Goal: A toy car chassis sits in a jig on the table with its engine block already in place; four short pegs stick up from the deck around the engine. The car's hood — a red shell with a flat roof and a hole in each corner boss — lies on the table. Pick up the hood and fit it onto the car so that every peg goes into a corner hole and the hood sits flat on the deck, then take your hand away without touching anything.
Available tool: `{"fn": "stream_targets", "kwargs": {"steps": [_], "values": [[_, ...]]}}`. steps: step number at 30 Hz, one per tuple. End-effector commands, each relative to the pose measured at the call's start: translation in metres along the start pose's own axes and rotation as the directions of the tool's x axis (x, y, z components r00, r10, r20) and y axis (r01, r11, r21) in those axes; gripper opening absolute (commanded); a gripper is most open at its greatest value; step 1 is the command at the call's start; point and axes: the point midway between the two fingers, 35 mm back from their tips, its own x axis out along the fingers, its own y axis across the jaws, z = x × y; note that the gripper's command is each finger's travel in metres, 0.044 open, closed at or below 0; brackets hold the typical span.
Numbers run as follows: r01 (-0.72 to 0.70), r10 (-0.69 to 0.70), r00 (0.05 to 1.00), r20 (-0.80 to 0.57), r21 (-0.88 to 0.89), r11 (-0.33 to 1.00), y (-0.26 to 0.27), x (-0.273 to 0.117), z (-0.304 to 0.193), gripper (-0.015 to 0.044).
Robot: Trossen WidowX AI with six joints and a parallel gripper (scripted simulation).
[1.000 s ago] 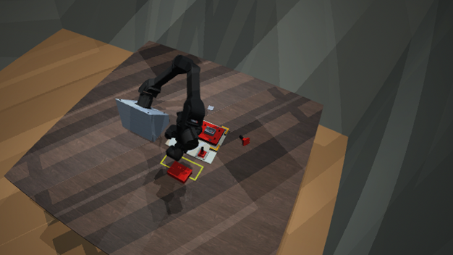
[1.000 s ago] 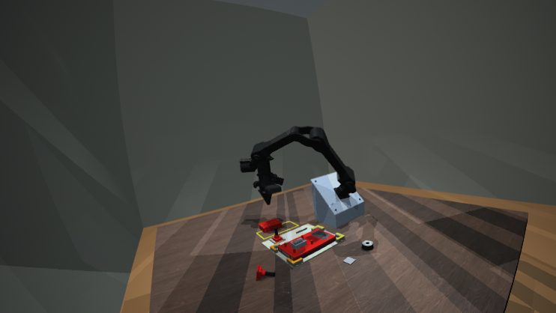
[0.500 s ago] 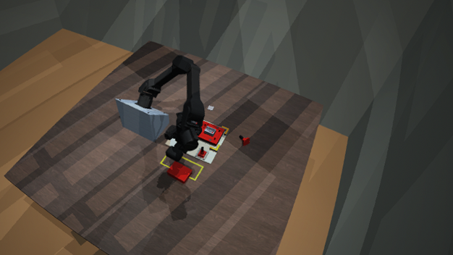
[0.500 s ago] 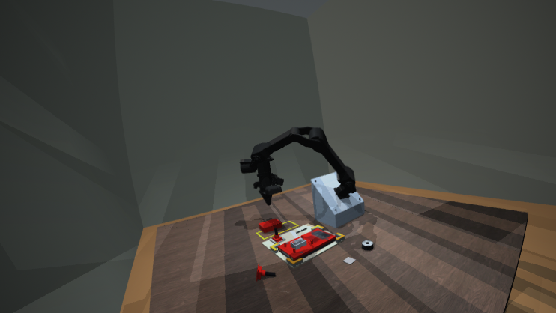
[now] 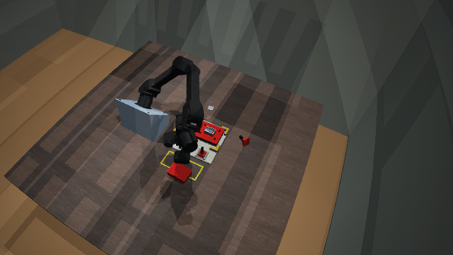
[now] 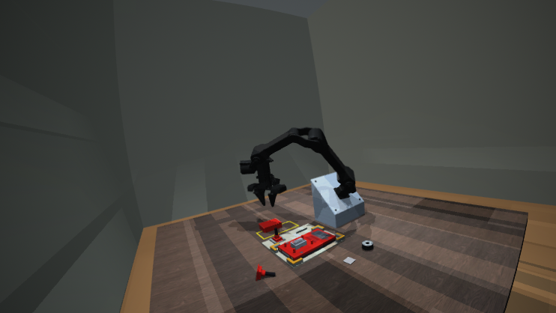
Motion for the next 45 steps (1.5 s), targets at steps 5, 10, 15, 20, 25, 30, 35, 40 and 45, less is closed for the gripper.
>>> {"fn": "stream_targets", "kwargs": {"steps": [5, 10, 15, 20, 25, 30, 35, 40, 45], "values": [[0.006, -0.006, 1.000, 0.003, -0.835, 0.550, 0.010, 0.017, 0.008, 0.0440], [0.006, -0.006, 1.000, 0.004, -0.964, 0.267, 0.014, 0.022, 0.011, 0.0440], [0.005, -0.007, 1.000, 0.005, -1.000, 0.014, 0.017, 0.026, 0.013, 0.0440], [0.004, -0.007, 1.000, 0.006, -0.971, -0.238, 0.019, 0.030, 0.015, 0.0440], [0.002, -0.007, 1.000, 0.007, -0.880, -0.474, 0.022, 0.034, 0.017, 0.0440], [0.000, -0.008, 1.000, 0.007, -0.733, -0.680, 0.023, 0.038, 0.020, 0.0440], [-0.003, -0.008, 1.000, 0.008, -0.537, -0.843, 0.024, 0.041, 0.022, 0.0440], [-0.004, -0.008, 1.000, 0.008, -0.464, -0.886, 0.024, 0.042, 0.022, 0.0440], [-0.004, -0.008, 1.000, 0.008, -0.464, -0.886, 0.024, 0.042, 0.022, 0.0440]]}}
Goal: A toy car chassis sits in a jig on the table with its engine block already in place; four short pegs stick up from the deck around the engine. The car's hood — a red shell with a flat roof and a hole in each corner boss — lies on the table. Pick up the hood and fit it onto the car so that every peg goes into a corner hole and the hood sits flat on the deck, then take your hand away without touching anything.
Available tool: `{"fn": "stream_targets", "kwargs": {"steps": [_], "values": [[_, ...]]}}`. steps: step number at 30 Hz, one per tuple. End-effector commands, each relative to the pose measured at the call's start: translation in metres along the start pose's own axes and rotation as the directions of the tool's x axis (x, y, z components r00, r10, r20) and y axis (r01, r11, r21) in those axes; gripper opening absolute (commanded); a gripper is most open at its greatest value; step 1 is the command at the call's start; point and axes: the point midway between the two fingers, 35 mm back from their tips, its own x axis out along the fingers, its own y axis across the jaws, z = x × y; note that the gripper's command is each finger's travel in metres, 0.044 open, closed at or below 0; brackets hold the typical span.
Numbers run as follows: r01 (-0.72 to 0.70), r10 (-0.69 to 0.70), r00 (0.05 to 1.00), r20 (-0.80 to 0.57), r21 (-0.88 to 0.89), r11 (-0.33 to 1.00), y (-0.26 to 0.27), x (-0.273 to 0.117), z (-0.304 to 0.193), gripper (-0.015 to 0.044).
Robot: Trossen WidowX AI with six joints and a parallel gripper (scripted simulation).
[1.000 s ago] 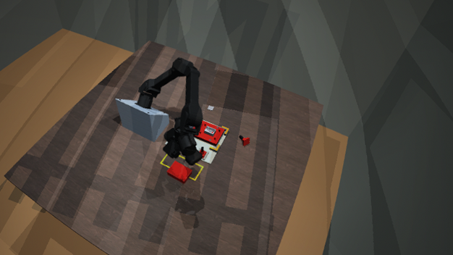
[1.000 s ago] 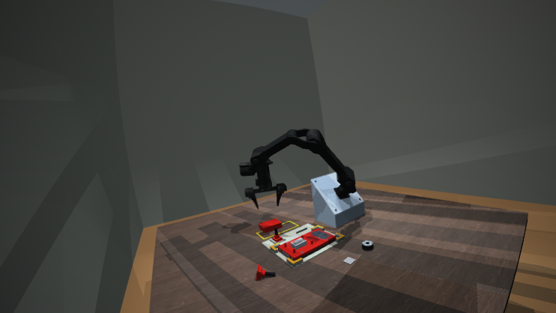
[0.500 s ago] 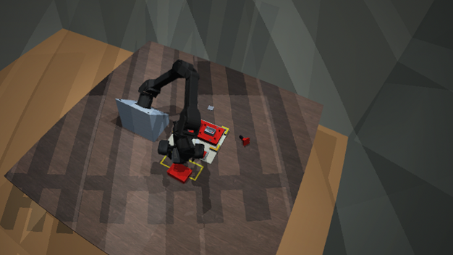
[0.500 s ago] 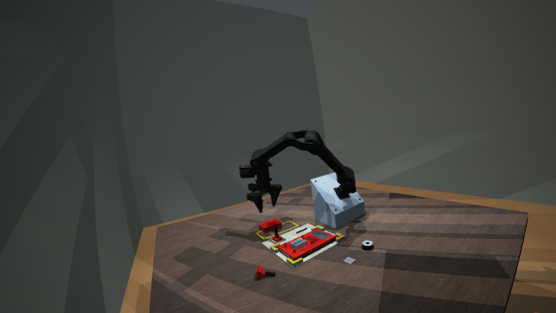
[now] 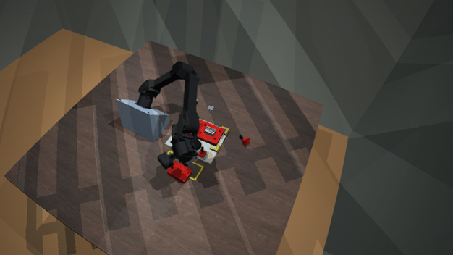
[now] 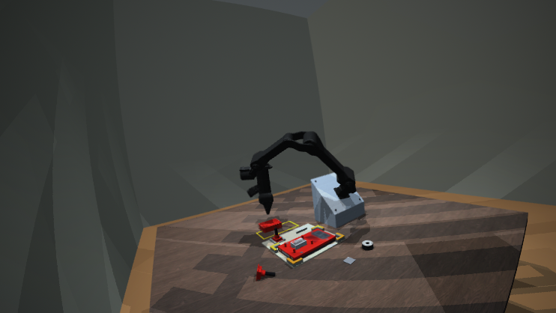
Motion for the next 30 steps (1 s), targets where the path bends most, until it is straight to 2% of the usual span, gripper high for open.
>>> {"fn": "stream_targets", "kwargs": {"steps": [1, 30], "values": [[-0.007, 0.001, 1.000, -0.015, -0.352, 0.936, -0.007, 0.010, -0.004, 0.0440], [-0.007, 0.002, 1.000, -0.014, -0.352, 0.936, -0.006, 0.025, -0.001, 0.0440]]}}
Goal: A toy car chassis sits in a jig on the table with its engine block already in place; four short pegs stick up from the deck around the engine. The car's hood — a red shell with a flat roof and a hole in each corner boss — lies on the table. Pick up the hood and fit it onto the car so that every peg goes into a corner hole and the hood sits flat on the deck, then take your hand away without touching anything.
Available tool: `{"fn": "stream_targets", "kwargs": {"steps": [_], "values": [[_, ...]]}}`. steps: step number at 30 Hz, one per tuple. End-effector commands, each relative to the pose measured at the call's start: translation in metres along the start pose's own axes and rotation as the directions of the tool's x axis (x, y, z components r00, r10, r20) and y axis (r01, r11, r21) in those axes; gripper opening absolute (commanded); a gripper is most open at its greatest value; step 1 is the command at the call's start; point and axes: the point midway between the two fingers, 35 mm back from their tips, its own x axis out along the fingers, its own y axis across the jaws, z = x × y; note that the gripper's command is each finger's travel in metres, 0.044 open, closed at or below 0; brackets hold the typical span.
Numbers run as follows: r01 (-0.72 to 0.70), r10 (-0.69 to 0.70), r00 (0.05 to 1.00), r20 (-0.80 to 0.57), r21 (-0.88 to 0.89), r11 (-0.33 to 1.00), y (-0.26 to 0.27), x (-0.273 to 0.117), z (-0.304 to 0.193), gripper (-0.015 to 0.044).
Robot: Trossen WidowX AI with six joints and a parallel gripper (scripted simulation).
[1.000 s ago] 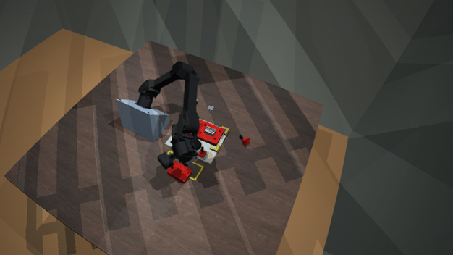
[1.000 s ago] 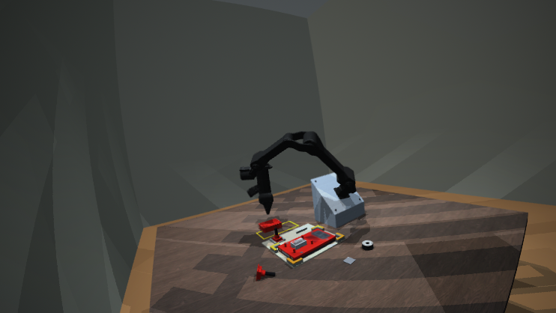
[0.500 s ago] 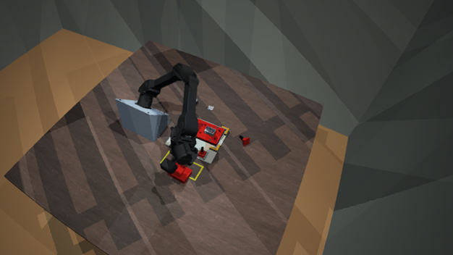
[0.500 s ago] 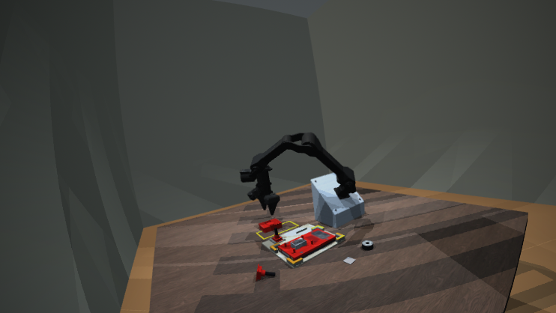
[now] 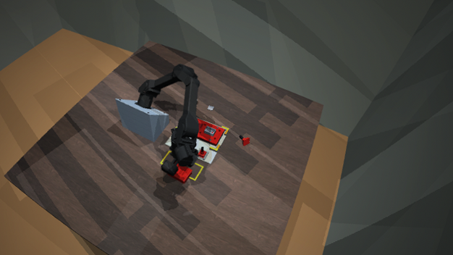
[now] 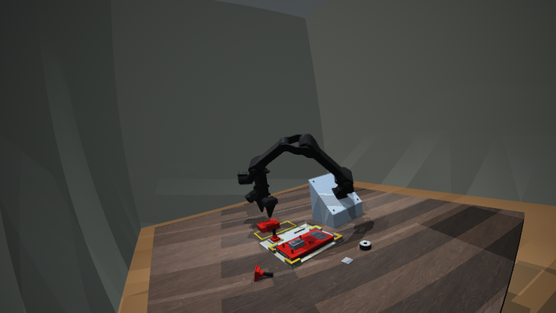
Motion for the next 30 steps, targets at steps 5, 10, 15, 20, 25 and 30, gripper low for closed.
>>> {"fn": "stream_targets", "kwargs": {"steps": [5, 10, 15, 20, 25, 30], "values": [[-0.006, 0.006, 1.000, -0.002, 0.008, 1.000, 0.001, 0.010, -0.002, 0.0440], [-0.006, 0.006, 1.000, -0.002, 0.008, 1.000, 0.000, 0.015, -0.002, 0.0440], [-0.007, 0.007, 1.000, -0.002, 0.008, 1.000, 0.000, 0.019, -0.002, 0.0440], [-0.007, 0.007, 1.000, -0.002, 0.008, 1.000, 0.000, 0.024, -0.002, 0.0440], [-0.007, 0.007, 1.000, -0.002, 0.008, 1.000, 0.000, 0.029, -0.003, 0.0440], [-0.008, 0.008, 1.000, -0.002, 0.008, 1.000, 0.000, 0.034, -0.003, 0.0440]]}}
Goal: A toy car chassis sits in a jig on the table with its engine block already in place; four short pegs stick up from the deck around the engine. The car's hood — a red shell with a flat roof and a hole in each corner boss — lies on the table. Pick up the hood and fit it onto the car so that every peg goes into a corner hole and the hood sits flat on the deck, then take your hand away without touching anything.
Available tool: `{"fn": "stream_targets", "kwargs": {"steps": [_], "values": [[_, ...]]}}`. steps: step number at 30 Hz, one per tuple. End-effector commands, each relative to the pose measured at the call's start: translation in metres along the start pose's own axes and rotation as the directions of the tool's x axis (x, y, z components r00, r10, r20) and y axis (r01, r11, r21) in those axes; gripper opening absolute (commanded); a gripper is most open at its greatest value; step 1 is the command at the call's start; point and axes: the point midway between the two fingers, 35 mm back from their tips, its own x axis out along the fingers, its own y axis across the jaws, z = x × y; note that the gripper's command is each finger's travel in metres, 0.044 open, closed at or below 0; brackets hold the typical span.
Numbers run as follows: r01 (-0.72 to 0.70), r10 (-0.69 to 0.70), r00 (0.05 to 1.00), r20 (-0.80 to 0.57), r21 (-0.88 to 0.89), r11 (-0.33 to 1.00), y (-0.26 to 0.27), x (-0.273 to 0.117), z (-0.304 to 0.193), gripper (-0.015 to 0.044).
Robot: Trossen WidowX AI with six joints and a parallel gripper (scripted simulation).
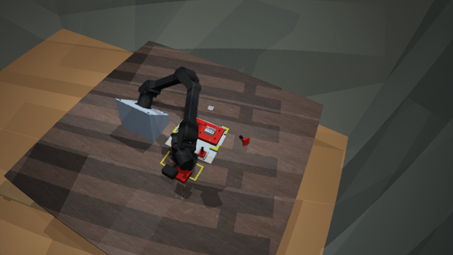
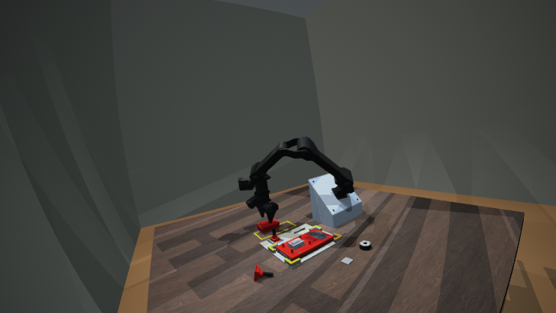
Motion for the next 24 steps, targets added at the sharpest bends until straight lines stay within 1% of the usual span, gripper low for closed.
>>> {"fn": "stream_targets", "kwargs": {"steps": [1, 24], "values": [[-0.007, 0.007, 1.000, -0.003, 0.009, 1.000, 0.001, 0.006, -0.003, 0.0440], [-0.008, 0.008, 1.000, -0.003, 0.009, 1.000, 0.001, 0.019, -0.003, 0.0440]]}}
